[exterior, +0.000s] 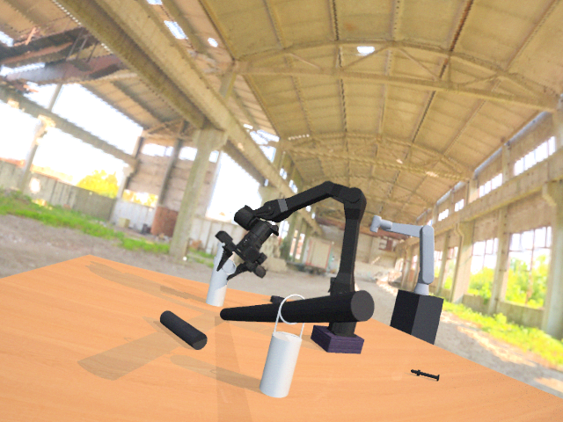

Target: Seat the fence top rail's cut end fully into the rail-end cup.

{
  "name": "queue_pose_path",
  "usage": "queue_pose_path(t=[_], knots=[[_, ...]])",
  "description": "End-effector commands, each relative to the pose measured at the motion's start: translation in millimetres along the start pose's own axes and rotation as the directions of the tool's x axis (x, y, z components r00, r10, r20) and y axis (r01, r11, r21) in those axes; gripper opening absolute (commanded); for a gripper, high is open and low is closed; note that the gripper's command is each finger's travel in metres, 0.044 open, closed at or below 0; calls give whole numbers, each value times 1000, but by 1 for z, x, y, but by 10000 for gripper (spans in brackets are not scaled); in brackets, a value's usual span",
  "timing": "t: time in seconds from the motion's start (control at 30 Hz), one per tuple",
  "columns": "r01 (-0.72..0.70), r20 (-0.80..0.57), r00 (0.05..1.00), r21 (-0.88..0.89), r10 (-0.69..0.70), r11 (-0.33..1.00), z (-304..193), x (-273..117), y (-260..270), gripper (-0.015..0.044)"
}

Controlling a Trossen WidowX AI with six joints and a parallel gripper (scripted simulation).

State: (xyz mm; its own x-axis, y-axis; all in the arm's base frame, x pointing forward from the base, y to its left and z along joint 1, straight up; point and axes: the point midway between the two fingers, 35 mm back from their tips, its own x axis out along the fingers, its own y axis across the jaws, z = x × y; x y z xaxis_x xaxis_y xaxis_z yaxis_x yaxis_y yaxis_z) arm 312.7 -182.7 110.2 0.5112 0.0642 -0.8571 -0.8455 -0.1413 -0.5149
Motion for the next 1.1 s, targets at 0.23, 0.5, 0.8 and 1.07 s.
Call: queue_pose_path(t=[0.23,0.5,0.8,1.07], knots=[[0,0,1000,0,0,1000,0,0,0,158],[0,1,1000,0,0,1000,9,-8,-5,368],[3,4,1000,0,-3,1000,39,-34,-20,440],[-10,-12,1000,334,15,942,62,-44,-33,440]])
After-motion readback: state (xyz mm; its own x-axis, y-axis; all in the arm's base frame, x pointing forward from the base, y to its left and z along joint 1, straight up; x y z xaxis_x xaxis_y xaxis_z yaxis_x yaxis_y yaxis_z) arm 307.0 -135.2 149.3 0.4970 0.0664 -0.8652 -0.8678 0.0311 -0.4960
